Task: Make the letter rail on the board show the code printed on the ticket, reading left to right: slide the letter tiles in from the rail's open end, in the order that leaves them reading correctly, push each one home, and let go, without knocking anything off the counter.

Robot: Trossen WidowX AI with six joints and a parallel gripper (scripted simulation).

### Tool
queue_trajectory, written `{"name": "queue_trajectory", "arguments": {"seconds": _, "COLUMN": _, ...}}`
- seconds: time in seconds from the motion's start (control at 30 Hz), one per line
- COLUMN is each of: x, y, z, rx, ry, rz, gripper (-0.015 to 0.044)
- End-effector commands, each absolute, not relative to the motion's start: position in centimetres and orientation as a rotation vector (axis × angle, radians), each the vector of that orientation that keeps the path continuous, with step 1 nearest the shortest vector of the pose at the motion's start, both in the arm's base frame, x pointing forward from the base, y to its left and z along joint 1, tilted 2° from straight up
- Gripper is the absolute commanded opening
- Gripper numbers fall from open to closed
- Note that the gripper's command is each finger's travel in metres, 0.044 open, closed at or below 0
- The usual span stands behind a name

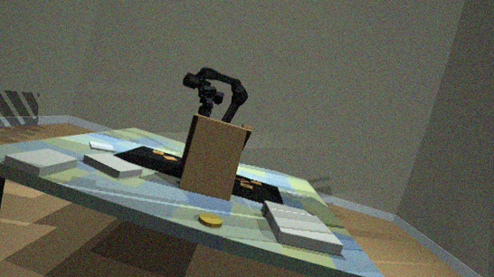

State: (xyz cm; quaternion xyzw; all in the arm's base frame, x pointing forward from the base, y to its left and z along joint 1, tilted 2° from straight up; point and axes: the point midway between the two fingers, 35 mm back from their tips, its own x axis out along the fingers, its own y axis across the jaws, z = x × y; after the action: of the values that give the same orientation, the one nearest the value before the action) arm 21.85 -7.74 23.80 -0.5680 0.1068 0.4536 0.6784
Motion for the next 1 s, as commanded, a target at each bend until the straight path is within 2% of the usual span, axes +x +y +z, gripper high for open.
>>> {"name": "queue_trajectory", "arguments": {"seconds": 0.0, "x": 21.4, "y": -7.7, "z": 24.4, "rx": -1.365, "ry": 0.158, "rz": 0.997, "gripper": 0.0440}}
{"name": "queue_trajectory", "arguments": {"seconds": 0.43, "x": 21.4, "y": -7.7, "z": 24.4, "rx": -1.365, "ry": 0.158, "rz": 0.997, "gripper": 0.0440}}
{"name": "queue_trajectory", "arguments": {"seconds": 0.47, "x": 21.4, "y": -7.9, "z": 24.1, "rx": -1.370, "ry": 0.165, "rz": 1.002, "gripper": 0.0414}}
{"name": "queue_trajectory", "arguments": {"seconds": 0.57, "x": 21.4, "y": -10.0, "z": 20.7, "rx": -1.431, "ry": 0.256, "rz": 1.078, "gripper": 0.0340}}
{"name": "queue_trajectory", "arguments": {"seconds": 0.77, "x": 20.1, "y": -15.1, "z": 12.2, "rx": -1.563, "ry": 0.494, "rz": 1.301, "gripper": 0.0340}}
{"name": "queue_trajectory", "arguments": {"seconds": 0.97, "x": 16.7, "y": -19.8, "z": 4.0, "rx": -1.647, "ry": 0.758, "rz": 1.592, "gripper": 0.0340}}
